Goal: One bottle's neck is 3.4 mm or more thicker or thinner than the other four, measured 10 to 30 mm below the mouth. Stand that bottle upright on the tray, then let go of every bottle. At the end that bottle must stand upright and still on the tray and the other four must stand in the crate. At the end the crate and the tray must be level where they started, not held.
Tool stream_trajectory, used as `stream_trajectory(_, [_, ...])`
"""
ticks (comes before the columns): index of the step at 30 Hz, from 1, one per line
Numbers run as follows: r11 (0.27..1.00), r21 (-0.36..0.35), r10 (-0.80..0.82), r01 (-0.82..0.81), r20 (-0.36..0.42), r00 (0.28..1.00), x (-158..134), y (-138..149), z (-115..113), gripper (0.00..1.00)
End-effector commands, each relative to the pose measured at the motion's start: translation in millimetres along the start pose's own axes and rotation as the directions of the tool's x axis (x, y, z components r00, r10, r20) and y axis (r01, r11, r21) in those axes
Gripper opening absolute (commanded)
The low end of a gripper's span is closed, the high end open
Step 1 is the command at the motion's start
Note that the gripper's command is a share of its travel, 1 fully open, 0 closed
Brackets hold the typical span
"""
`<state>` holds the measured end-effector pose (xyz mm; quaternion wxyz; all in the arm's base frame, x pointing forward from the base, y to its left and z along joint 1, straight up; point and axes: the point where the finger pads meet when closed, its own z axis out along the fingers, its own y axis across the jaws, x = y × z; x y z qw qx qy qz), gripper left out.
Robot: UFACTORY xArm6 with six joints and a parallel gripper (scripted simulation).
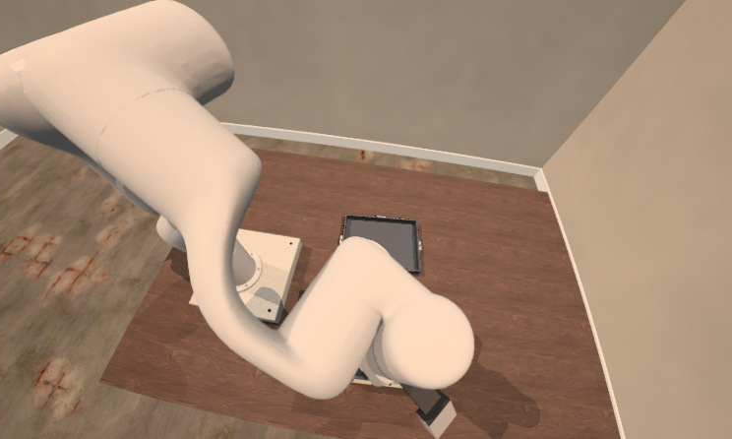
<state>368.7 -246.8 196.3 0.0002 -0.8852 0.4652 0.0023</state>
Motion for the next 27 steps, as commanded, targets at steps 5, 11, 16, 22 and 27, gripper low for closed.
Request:
stream_trajectory(5, [1.0, 0.002, 0.0, 0.0, -0.004, 1.0, 1, 0, -2, 0.0])
stream_trajectory(11, [1.0, 0.002, 0.0, 0.0, -0.004, 1.0, -12, -15, -2, 0.0])
stream_trajectory(16, [1.0, 0.002, 0.0, 0.0, -0.004, 1.0, -43, -44, -2, 0.0])
stream_trajectory(22, [1.0, 0.002, 0.0, 0.0, -0.004, 1.0, -68, -63, -1, 0.0])
stream_trajectory(27, [1.0, 0.002, 0.0, 0.0, -0.004, 1.0, -68, -63, -1, 0.65])
